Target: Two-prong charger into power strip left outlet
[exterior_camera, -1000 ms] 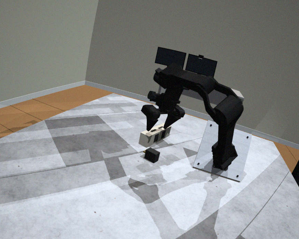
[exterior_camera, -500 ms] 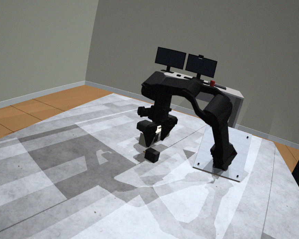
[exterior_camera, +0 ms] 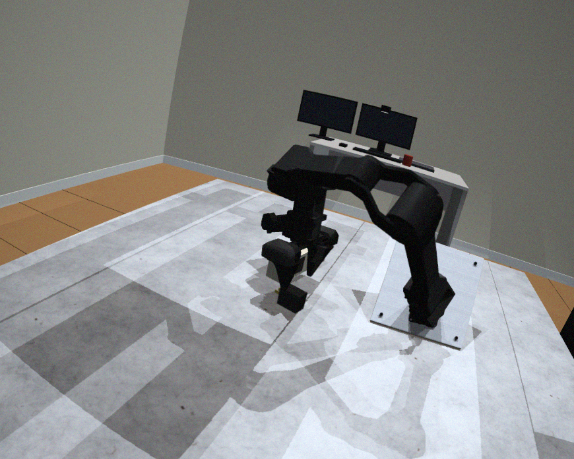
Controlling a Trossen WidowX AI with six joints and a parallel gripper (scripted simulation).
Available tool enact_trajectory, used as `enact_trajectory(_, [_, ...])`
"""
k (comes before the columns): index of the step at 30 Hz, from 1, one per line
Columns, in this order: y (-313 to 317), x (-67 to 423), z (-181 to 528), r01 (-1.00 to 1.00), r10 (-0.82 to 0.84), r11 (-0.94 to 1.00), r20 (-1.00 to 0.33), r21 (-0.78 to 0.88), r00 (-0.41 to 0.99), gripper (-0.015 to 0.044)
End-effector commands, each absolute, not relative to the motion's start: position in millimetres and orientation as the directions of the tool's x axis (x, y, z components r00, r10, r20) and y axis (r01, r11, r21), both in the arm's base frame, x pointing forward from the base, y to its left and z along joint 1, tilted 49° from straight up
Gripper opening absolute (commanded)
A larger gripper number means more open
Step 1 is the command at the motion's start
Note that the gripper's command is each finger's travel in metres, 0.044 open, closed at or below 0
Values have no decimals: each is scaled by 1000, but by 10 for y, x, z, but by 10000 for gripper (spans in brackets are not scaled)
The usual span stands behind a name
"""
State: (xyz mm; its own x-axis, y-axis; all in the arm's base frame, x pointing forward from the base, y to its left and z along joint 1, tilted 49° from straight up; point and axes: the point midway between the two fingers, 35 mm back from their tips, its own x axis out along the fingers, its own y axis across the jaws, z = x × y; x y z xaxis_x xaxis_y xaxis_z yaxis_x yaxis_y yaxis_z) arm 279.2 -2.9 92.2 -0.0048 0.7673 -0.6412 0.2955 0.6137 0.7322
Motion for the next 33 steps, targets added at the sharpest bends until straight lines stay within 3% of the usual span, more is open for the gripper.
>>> enact_trajectory(1, [-2,2795,895,300,769,610,-639,733,-1,440])
enact_trajectory(33, [356,2825,586,299,770,609,-638,735,0,440])
